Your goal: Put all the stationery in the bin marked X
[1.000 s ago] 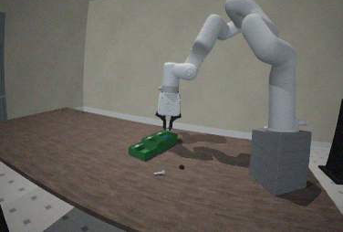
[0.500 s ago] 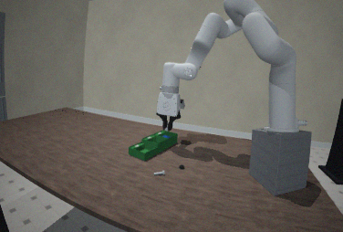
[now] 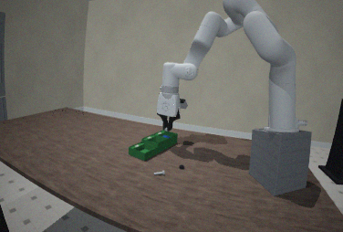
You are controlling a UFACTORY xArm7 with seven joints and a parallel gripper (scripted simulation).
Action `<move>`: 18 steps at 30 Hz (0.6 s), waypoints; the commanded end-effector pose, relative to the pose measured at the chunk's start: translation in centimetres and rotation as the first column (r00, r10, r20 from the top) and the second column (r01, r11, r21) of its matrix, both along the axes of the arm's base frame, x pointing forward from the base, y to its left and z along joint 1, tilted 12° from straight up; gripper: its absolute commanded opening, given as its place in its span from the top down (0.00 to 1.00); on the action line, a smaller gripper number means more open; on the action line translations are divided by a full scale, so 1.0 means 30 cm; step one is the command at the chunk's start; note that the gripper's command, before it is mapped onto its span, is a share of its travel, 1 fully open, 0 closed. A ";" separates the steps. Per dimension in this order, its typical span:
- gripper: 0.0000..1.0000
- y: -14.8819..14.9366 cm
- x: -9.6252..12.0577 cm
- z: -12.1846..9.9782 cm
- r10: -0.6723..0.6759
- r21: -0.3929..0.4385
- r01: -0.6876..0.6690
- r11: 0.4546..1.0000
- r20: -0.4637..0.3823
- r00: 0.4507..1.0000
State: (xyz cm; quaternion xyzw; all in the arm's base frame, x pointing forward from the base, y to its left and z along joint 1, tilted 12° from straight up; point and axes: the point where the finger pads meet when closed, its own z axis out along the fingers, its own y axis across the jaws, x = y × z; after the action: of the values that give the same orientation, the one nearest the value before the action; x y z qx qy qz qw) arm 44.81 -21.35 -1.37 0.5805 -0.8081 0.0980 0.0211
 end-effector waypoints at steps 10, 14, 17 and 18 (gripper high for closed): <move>1.00 -0.006 0.008 -0.028 0.000 -0.002 0.000 1.000 0.004 1.000; 1.00 -0.011 0.010 -0.054 0.000 -0.002 0.000 1.000 0.004 1.000; 1.00 -0.014 0.012 -0.074 0.000 -0.002 0.000 1.000 0.004 1.000; 1.00 -0.015 0.012 -0.080 0.000 -0.002 0.000 1.000 0.004 1.000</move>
State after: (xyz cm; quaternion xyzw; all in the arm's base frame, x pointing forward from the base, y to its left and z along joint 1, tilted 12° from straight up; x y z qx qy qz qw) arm 44.96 -21.67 -3.29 0.5804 -0.8081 0.0979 0.0212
